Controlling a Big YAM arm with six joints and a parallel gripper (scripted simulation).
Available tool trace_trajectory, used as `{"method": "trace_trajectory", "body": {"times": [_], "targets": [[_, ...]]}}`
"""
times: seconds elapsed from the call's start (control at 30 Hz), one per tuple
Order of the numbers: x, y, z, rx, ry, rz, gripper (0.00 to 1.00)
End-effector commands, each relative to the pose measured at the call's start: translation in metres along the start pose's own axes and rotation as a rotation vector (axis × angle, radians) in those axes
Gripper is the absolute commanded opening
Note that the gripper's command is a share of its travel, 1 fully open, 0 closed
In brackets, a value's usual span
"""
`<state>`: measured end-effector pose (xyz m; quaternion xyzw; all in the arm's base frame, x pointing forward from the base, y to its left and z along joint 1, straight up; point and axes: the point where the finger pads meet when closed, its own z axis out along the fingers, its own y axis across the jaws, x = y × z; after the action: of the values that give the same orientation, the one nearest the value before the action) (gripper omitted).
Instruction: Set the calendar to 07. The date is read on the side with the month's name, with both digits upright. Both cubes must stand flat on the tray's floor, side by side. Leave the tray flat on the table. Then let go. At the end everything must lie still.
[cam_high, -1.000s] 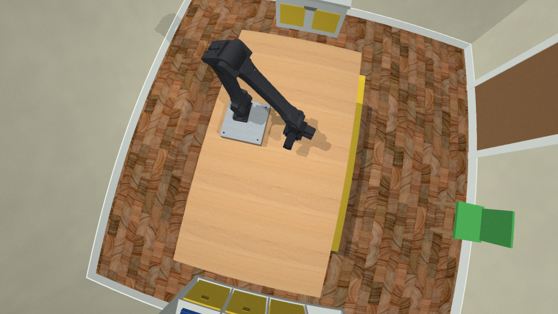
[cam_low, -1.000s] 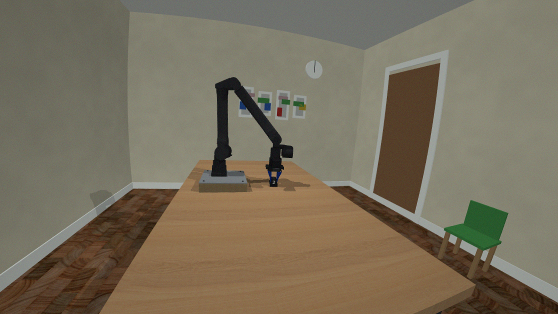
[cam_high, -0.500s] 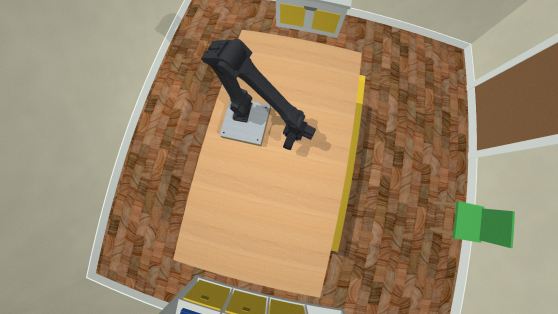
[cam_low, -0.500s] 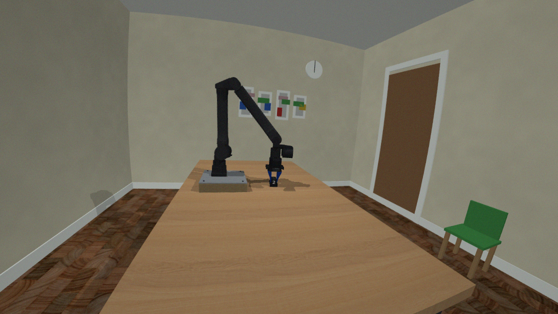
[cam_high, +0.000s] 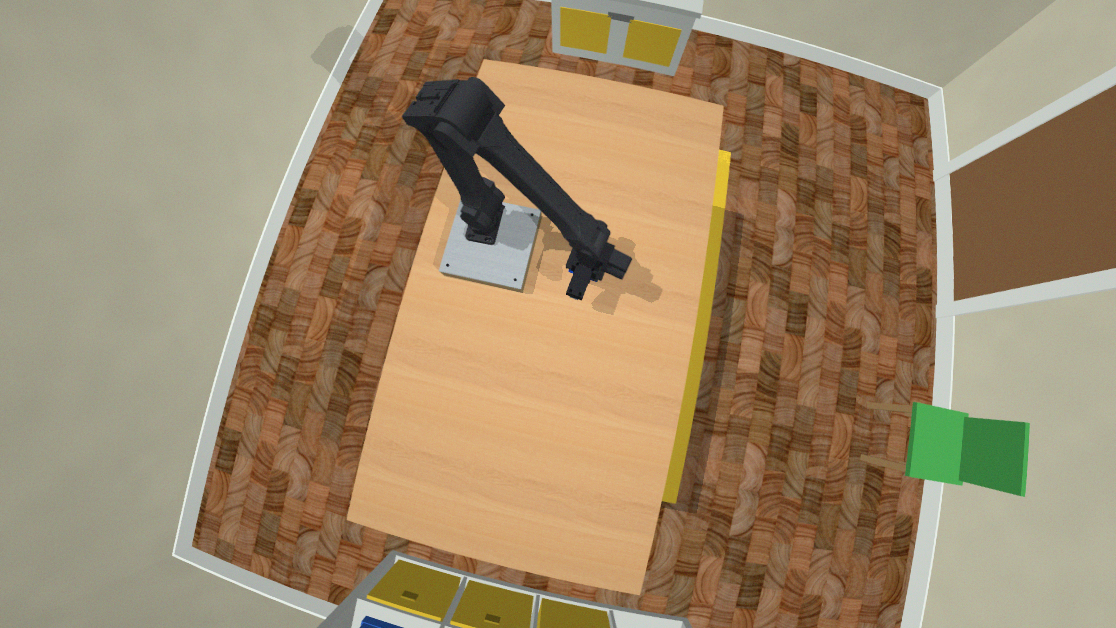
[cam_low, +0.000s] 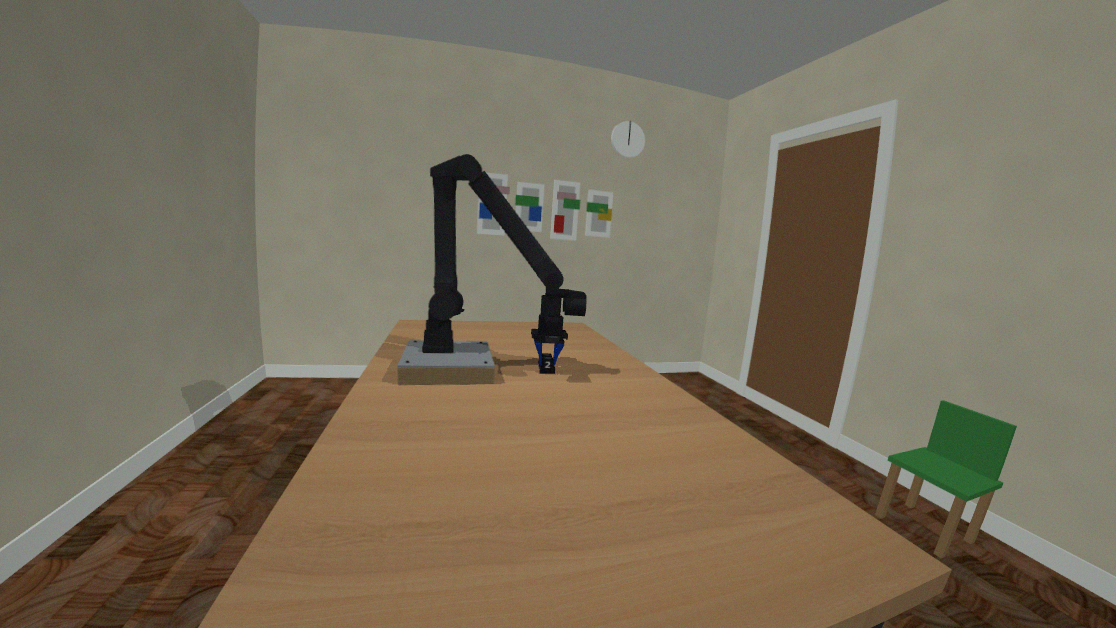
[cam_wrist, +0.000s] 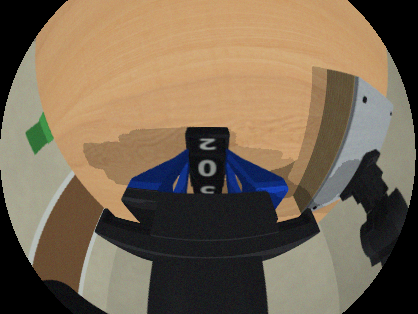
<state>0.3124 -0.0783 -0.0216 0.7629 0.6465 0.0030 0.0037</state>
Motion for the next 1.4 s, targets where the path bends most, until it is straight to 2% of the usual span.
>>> {"method": "trace_trajectory", "body": {"times": [0.0,0.03,0.17,0.2,0.53,0.67,0.77,0.9,1.23,1.37], "targets": [[-0.001,0.004,-0.001,-0.011,-0.004,-0.001,0.39],[-0.001,0.004,-0.001,-0.011,-0.004,-0.001,0.43],[-0.001,0.004,-0.001,-0.011,-0.004,-0.001,0.43],[-0.001,0.004,-0.001,-0.011,-0.004,-0.001,0.47],[-0.001,0.005,-0.002,-0.012,-0.004,-0.001,0.47],[-0.002,0.019,-0.021,-0.047,-0.007,-0.001,0.47],[-0.003,0.024,-0.026,-0.058,-0.008,-0.001,0.47],[-0.003,0.024,-0.042,-0.059,-0.008,-0.001,0.47],[-0.003,0.023,-0.099,-0.065,-0.009,-0.001,0.47],[-0.003,0.023,-0.107,-0.066,-0.009,-0.001,0.47]]}}
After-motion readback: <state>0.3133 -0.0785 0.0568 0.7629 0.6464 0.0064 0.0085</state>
